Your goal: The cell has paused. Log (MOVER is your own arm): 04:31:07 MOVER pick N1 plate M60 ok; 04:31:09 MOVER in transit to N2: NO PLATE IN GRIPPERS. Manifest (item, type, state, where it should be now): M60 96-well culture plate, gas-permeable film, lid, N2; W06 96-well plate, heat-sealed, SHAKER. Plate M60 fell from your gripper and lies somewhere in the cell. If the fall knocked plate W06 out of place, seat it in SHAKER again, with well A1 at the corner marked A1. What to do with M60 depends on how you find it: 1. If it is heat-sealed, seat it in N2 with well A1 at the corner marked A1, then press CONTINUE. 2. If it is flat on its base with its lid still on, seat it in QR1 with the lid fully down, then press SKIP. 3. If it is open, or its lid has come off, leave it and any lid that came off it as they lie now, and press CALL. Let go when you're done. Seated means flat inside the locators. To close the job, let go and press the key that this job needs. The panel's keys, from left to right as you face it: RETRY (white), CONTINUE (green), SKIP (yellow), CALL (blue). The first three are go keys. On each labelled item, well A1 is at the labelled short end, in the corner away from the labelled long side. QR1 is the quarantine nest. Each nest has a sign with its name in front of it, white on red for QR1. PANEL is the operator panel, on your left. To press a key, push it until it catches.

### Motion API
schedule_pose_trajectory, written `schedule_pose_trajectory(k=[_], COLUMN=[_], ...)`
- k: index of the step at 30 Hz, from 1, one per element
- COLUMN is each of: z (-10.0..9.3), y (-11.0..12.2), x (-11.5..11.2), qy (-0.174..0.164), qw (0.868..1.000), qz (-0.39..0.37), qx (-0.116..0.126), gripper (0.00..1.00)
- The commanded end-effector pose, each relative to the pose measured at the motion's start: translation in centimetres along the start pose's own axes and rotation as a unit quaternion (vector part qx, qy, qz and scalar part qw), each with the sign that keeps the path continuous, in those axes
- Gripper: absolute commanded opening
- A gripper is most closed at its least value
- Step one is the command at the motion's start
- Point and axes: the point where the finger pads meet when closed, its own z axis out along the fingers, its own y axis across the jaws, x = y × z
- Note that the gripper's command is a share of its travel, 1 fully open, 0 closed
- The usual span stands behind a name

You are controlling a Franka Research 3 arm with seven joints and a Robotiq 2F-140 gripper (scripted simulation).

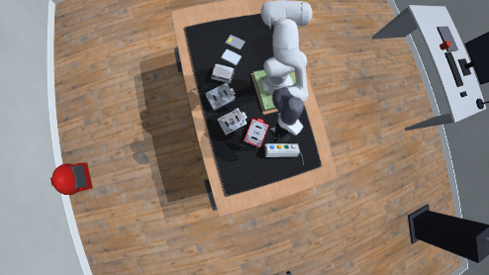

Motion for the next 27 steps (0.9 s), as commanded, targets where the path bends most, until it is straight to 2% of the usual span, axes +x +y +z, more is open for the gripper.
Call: schedule_pose_trajectory(k=[1,27], z=[-0.14,-0.13], y=[0.25,0.25], x=[-1.2,-0.98], qy=[-0.016,-0.029], qw=[1.0,1.0], qz=[0.002,0.002], qx=[-0.004,-0.004], gripper=[0.1,0.1])
